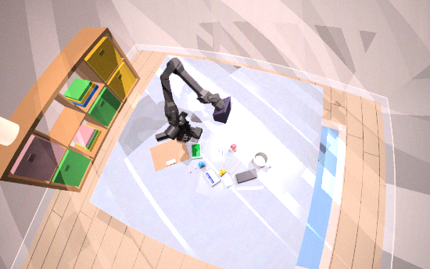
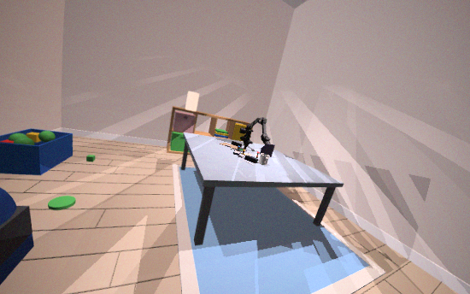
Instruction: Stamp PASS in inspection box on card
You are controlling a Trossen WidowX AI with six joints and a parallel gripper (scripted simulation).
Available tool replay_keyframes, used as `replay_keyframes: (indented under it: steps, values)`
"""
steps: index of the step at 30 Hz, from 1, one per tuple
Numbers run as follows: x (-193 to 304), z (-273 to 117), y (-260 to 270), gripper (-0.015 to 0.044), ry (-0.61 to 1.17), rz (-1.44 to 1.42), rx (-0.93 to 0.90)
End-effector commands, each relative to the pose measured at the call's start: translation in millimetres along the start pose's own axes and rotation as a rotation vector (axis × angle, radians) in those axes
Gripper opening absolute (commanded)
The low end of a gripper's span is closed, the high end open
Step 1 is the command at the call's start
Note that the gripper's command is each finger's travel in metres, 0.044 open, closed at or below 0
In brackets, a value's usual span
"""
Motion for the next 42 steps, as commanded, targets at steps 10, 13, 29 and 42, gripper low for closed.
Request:
replay_keyframes:
  steps: [10, 13, 29, 42]
  values:
    - [-0.7, -5.5, 0.5, 0.0, 0.001, 0.002, -0.002]
    - [-0.9, -6.9, 0.6, 0.0, 0.001, 0.002, -0.002]
    - [-1.7, -14.3, 1.1, 0.0, 0.001, 0.002, -0.003]
    - [-2.2, -20.4, 1.5, 0.0, 0.002, 0.002, -0.003]
Point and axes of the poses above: the point midway between the two fingers, 35 mm back from their tips, its own z axis out along the fingers, its own y axis across the jaws, x = y × z, the point moved 2 cm from there along -z, back along the fingers, and after that the axes turned 7 degrees about -z, right-handed, at the moved point
